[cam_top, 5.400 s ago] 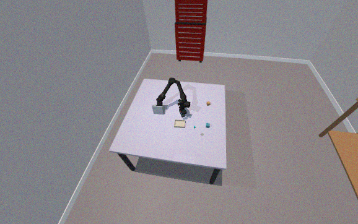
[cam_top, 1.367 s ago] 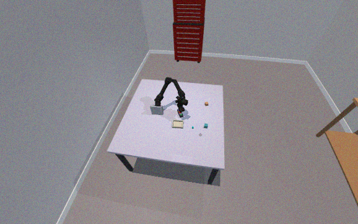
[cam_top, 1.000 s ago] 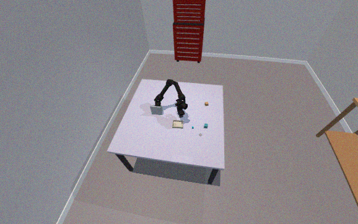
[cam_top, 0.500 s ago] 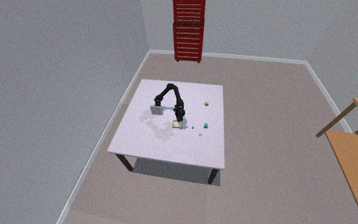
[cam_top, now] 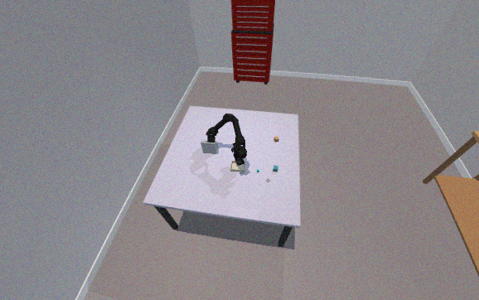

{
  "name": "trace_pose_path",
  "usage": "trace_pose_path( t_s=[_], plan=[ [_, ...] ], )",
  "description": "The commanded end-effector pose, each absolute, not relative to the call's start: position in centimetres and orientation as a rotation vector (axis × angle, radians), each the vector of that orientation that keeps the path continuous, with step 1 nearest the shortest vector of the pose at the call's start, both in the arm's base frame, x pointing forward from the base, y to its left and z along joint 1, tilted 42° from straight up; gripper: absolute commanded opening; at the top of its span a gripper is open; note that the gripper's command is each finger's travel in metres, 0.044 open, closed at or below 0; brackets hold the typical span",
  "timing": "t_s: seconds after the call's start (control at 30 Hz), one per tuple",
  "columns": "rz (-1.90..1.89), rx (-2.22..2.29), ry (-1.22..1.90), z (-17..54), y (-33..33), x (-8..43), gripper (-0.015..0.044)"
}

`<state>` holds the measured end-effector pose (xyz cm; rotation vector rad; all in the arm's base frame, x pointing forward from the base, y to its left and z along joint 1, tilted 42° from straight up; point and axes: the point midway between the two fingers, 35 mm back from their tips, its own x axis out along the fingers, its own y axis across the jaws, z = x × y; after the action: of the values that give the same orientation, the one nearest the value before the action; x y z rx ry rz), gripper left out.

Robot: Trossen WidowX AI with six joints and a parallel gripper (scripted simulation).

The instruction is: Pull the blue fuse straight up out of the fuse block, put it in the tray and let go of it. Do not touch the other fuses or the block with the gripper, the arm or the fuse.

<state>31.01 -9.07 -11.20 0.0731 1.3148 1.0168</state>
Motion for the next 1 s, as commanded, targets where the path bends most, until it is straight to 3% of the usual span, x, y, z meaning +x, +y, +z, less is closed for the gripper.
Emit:
trace_pose_path(
  t_s=[0.0,0.53,0.97],
  plan=[
    [1.016,0.082,1.316,-11.7,-8.6,30.8,0.0],
    [1.017,0.083,1.316,-13.4,-7.1,30.6,0.0],
    [1.018,0.073,1.315,-13.0,-7.5,30.8,0.033]
  ],
)
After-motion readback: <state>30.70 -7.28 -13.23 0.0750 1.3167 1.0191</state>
